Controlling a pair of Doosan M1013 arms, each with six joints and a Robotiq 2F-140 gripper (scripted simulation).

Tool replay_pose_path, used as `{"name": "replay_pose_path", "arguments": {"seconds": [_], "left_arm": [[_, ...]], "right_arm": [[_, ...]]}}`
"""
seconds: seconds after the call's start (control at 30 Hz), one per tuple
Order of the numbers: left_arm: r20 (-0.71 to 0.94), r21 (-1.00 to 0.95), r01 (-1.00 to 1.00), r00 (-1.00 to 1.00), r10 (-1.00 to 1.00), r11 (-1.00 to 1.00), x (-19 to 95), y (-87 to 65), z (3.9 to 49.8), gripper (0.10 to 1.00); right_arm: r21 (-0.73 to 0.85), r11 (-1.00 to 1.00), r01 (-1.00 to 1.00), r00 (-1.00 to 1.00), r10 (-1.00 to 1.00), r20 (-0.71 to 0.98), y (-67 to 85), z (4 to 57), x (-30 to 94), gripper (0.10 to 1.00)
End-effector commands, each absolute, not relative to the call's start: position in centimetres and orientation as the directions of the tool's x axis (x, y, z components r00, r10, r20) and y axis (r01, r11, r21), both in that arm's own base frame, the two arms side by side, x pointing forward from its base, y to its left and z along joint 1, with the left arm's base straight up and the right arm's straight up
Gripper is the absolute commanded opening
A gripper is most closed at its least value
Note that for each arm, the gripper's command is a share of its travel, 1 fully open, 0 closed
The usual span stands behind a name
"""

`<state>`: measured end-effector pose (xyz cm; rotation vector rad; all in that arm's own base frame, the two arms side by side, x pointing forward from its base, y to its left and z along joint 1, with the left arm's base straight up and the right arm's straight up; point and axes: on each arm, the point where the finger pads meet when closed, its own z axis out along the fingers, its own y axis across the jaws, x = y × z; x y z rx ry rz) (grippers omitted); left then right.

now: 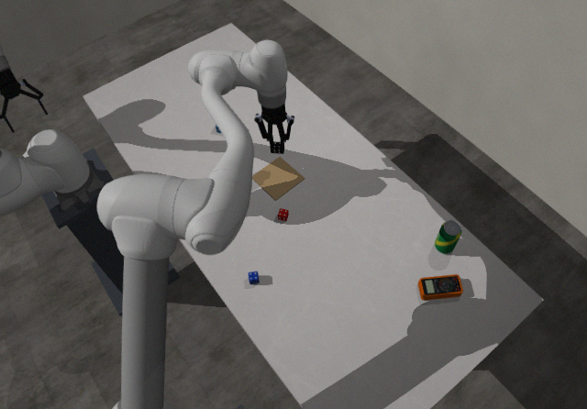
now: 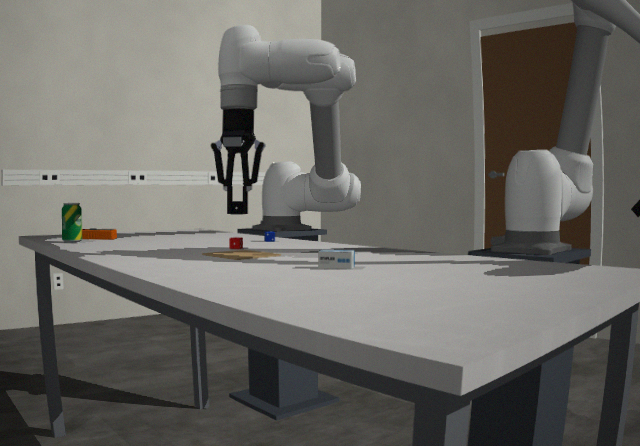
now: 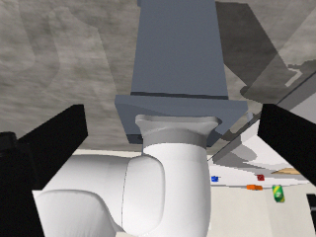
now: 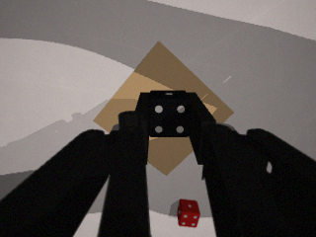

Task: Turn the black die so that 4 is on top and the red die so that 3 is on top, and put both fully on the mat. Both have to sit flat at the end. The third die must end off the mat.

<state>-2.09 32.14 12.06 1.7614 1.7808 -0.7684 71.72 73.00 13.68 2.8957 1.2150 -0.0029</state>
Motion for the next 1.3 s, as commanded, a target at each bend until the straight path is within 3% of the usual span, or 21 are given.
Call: {"name": "replay_pose_path", "arguments": {"seconds": [0.0,0.47,1.27], "left_arm": [[-0.706,-0.038,0.999,-0.023,0.708,-0.005,-2.1,32.2,12.1,1.000],[-0.706,-0.038,0.999,-0.023,0.708,-0.005,-2.1,32.2,12.1,1.000],[-0.706,-0.038,0.999,-0.023,0.708,-0.005,-2.1,32.2,12.1,1.000]], "right_arm": [[0.000,-0.701,0.714,0.701,0.714,0.000,73.0,13.9,71.7,0.243],[0.000,-0.701,0.714,0.701,0.714,0.000,73.0,12.9,71.7,0.243],[0.000,-0.701,0.714,0.701,0.714,0.000,73.1,4.5,71.8,0.243]]}}
